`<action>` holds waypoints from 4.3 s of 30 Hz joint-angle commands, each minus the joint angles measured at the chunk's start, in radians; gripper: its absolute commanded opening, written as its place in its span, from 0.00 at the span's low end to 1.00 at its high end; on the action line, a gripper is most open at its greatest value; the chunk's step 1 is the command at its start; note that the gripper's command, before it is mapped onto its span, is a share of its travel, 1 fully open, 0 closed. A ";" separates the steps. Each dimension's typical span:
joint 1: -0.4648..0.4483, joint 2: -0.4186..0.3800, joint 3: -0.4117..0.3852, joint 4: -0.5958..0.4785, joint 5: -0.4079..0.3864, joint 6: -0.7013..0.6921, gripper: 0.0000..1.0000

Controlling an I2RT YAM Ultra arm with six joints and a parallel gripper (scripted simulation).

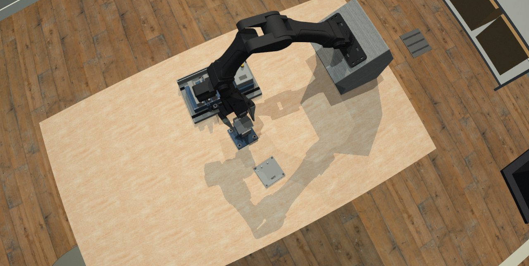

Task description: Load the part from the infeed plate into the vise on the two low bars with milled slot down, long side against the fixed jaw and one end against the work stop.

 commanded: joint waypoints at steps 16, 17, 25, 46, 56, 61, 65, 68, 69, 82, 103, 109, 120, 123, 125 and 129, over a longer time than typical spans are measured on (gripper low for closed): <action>-0.009 -0.007 0.031 -0.024 -0.025 -0.008 0.81; -0.009 -0.007 0.031 -0.024 -0.025 -0.008 0.81; -0.009 -0.007 0.031 -0.024 -0.025 -0.008 0.81; -0.009 -0.007 0.031 -0.024 -0.025 -0.008 0.81; -0.009 -0.007 0.031 -0.024 -0.025 -0.007 0.00; -0.009 -0.007 0.031 -0.024 -0.025 -0.007 0.00; -0.009 -0.007 0.031 -0.024 -0.025 -0.007 0.00; -0.009 -0.007 0.031 -0.024 -0.025 -0.007 0.00; -0.009 -0.007 0.031 -0.024 -0.025 -0.007 0.00; -0.009 -0.007 0.031 -0.024 -0.025 -0.007 0.00; -0.011 -0.032 0.026 -0.026 -0.025 -0.010 0.00; -0.013 -0.036 -0.005 -0.030 -0.026 -0.010 0.00; -0.012 -0.047 -0.021 -0.038 -0.026 -0.009 0.00; -0.013 -0.054 0.001 -0.041 -0.026 -0.011 0.00; -0.012 -0.057 -0.002 -0.044 -0.026 -0.011 0.00; -0.010 -0.060 -0.004 -0.048 -0.026 -0.012 0.00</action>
